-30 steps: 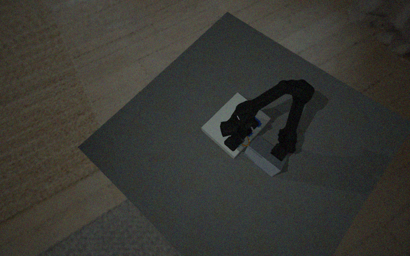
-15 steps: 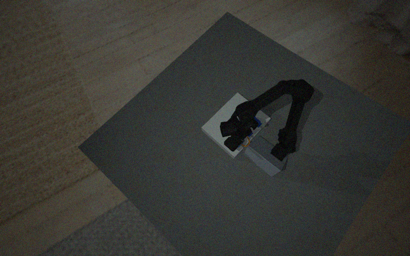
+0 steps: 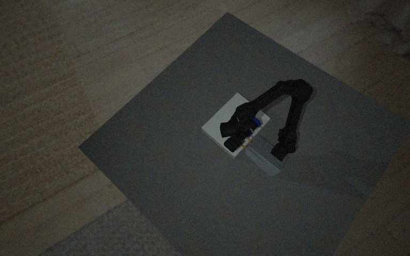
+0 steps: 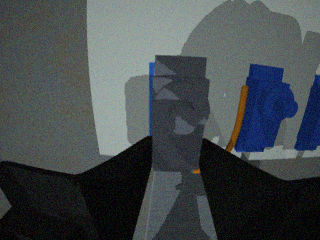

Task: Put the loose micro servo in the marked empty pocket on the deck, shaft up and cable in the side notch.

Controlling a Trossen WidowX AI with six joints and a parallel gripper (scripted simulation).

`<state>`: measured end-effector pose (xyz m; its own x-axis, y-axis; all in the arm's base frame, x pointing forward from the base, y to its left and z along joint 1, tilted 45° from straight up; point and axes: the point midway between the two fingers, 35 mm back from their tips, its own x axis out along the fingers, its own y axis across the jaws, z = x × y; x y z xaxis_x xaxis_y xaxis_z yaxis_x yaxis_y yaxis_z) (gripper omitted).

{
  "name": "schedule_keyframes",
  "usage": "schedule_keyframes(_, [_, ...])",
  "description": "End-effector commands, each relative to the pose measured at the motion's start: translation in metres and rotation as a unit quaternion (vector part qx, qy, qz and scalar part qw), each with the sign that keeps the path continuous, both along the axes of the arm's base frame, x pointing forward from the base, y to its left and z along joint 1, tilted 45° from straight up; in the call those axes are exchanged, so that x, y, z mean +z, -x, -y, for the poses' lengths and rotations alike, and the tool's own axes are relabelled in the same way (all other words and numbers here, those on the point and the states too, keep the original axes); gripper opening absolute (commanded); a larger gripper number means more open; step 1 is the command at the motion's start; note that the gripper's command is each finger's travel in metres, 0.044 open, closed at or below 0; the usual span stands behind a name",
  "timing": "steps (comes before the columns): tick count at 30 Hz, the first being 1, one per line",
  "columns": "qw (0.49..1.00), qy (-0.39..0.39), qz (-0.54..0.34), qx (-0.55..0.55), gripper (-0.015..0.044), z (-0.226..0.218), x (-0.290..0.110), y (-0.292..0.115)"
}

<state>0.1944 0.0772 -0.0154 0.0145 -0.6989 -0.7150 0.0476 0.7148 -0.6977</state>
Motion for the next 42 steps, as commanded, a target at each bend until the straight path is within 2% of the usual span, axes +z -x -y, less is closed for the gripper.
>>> schedule_keyframes(1, [1.0,0.001,0.0,0.003,0.0,0.003,-0.002,-0.001])
schedule_keyframes(29, [1.0,0.002,0.001,0.003,0.0,0.022,-0.022,-0.001])
schedule_keyframes(36, [1.0,0.002,0.001,0.003,0.0184,0.02,-0.021,0.0])
schedule_keyframes(42, [1.0,0.001,0.0,0.003,0.0187,-0.002,0.003,0.001])
